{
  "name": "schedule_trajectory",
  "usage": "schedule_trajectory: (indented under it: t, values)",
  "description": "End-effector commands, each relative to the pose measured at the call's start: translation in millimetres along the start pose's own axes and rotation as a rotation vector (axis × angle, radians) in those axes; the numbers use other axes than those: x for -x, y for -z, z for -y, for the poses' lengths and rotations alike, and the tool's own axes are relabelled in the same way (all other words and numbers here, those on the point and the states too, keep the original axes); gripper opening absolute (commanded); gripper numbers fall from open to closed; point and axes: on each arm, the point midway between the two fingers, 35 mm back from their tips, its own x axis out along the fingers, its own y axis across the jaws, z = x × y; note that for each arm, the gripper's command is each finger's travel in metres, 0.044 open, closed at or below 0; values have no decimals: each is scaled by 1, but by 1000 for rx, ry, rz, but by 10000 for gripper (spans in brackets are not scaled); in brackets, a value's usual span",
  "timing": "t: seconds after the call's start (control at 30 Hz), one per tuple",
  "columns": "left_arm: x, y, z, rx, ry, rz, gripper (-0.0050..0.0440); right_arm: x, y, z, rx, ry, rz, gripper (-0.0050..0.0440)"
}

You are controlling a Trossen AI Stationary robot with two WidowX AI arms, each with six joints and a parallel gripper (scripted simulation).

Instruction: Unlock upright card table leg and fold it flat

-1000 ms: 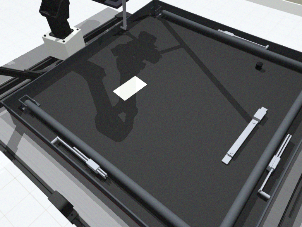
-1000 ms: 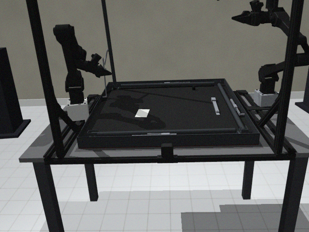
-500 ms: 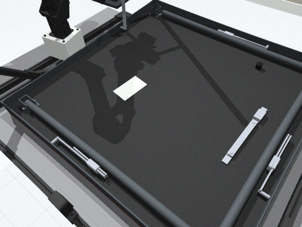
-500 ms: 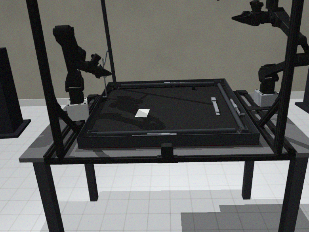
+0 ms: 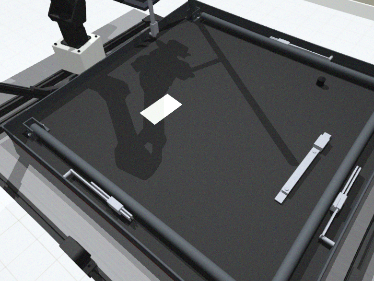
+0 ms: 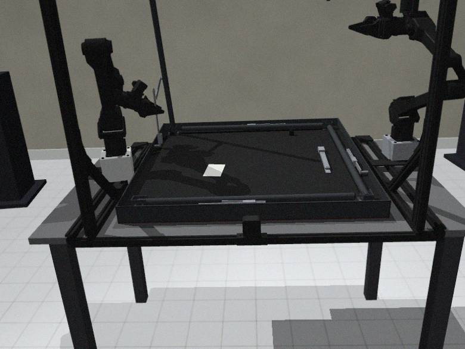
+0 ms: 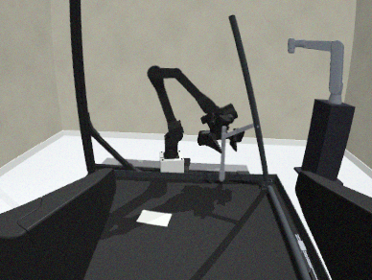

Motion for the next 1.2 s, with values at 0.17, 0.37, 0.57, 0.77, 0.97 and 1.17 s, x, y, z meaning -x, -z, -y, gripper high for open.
schedule_trajectory:
  t: [0.17, 0.37, 0.57, 0.77, 0.97, 1.17]
  values:
    - [16, 0, -1, 7, 15, -3, 290, 0, 0, -1, 1, -5, 0, 400]
    - [33, 7, -14, -9, -3, -4, 290, 0, 0, -1, 1, -5, 0, 400]
    - [48, 14, -19, -15, -4, -8, 290, 0, 0, -1, 1, -5, 0, 400]
    - [59, 19, -22, -20, 3, -8, 290, 0, 0, -1, 1, -5, 0, 400]
    - [59, 19, -18, 133, 50, -56, 290, 0, 0, -1, 1, -5, 0, 400]
    - [71, 20, -17, 483, 214, -204, 290, 0, 0, -1, 1, -5, 0, 400]
